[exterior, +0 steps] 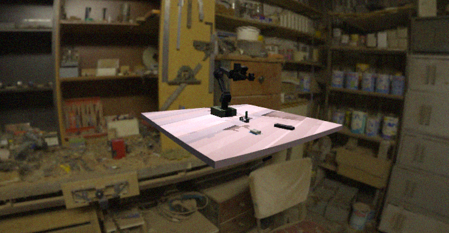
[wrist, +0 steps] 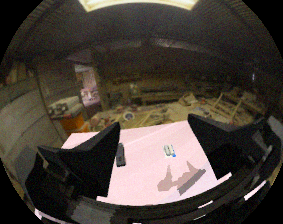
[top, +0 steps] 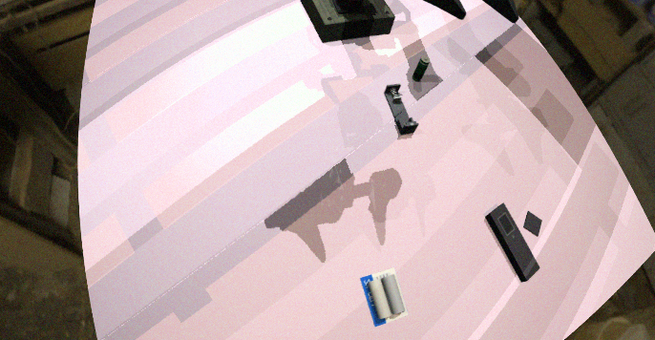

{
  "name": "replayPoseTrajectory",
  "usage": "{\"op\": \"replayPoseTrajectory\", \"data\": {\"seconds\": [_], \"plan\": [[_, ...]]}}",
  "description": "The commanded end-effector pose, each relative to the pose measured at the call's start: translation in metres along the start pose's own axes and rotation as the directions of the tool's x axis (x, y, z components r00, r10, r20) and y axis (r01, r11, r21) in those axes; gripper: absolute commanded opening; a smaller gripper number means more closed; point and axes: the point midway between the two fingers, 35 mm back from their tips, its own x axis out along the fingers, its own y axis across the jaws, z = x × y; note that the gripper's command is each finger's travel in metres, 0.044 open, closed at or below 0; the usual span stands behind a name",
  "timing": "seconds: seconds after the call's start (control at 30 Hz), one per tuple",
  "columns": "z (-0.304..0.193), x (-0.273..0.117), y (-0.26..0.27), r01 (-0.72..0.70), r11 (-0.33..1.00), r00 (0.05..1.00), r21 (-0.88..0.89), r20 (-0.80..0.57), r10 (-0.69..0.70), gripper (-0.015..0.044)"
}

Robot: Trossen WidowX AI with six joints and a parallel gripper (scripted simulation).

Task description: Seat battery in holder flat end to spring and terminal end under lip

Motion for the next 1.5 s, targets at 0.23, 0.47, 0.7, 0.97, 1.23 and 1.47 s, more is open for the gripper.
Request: {"op": "replayPoseTrajectory", "data": {"seconds": [0.23, 0.47, 0.7, 0.97, 1.23, 1.47], "plan": [[-0.126, -0.004, 0.055, -0.298, 0.942, 0.759, -0.153, -0.637, 0.137, 0.0190], [-0.192, -0.065, 0.083, -0.622, 0.775, 0.304, -0.110, -0.946, 0.109, 0.0006], [-0.205, -0.106, 0.087, -0.757, 0.653, 0.038, -0.010, -0.999, 0.029, 0.0000], [-0.205, -0.106, 0.087, -0.757, 0.653, 0.038, -0.010, -0.999, 0.029, 0.0000], [-0.250, -0.101, 0.090, -0.757, 0.653, 0.038, -0.010, -0.999, 0.029, 0.0000], [-0.286, -0.103, 0.089, -0.757, 0.653, 0.038, -0.010, -0.999, 0.028, 0.0000]]}}
